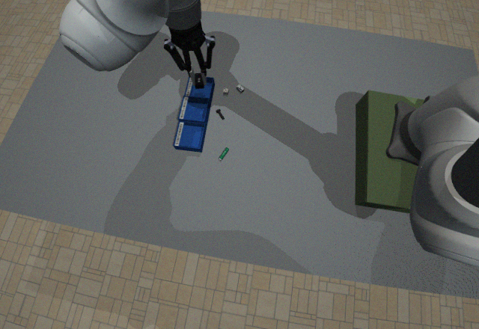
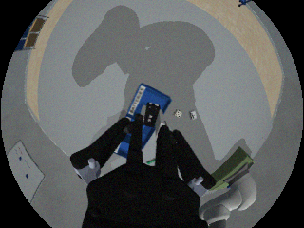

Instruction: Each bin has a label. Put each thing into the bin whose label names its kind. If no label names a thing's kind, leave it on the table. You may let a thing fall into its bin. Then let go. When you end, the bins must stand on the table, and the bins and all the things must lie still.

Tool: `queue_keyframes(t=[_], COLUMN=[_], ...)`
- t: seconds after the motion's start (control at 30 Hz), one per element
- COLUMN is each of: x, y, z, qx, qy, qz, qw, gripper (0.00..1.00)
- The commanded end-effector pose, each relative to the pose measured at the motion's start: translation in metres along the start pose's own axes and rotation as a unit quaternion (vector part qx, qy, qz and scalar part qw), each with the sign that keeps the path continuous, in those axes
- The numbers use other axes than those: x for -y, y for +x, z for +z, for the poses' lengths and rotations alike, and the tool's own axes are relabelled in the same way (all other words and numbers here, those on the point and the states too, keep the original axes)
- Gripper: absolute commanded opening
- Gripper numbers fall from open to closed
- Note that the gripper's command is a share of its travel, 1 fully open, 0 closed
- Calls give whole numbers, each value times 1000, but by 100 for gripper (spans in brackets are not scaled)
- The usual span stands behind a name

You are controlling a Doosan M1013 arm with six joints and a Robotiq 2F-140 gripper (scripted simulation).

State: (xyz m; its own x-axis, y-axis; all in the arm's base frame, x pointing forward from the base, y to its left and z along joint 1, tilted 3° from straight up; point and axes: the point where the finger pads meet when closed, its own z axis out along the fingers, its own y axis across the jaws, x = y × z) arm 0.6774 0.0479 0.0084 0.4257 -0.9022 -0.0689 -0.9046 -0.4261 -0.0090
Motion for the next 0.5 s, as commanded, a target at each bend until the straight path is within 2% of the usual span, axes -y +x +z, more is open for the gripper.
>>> queue_keyframes(t=[0.0, 0.47], x=[0, 0], y=[0, 0], z=[0, 0], qx=[-5, -6], qy=[-3, -4], qz=[78, 98], qw=[997, 995], gripper=[13, 13])
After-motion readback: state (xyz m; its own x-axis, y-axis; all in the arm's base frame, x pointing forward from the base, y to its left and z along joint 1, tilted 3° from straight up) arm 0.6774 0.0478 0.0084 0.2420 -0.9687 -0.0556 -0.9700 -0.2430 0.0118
